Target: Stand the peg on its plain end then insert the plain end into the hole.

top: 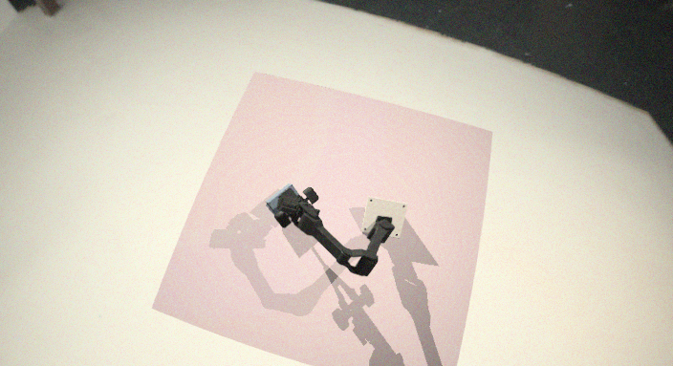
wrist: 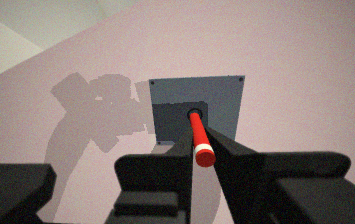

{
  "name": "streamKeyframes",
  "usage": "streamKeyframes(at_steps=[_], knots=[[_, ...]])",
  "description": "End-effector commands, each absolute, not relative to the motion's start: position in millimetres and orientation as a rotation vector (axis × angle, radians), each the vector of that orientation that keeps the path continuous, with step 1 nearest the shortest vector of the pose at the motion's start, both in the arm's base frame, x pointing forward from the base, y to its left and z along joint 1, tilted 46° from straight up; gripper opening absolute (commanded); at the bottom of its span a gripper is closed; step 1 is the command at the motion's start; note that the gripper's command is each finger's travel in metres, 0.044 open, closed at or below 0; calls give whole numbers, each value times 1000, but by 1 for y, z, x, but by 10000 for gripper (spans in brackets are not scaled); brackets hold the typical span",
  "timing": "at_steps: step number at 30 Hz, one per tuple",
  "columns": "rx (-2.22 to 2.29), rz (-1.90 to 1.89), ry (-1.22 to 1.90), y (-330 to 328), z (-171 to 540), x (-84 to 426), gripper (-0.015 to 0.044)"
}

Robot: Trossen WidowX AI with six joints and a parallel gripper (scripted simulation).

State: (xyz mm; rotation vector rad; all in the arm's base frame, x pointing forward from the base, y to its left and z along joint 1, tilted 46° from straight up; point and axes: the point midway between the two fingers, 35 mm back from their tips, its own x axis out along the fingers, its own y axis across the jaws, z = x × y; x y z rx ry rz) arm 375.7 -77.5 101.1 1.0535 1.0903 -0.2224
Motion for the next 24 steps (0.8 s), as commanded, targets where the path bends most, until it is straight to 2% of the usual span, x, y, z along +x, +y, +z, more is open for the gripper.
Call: streamKeyframes(at_steps=[1,24], knots=[[1053,-222,1090,-78,101,376,0],[1053,-221,1089,-75,91,379,0]])
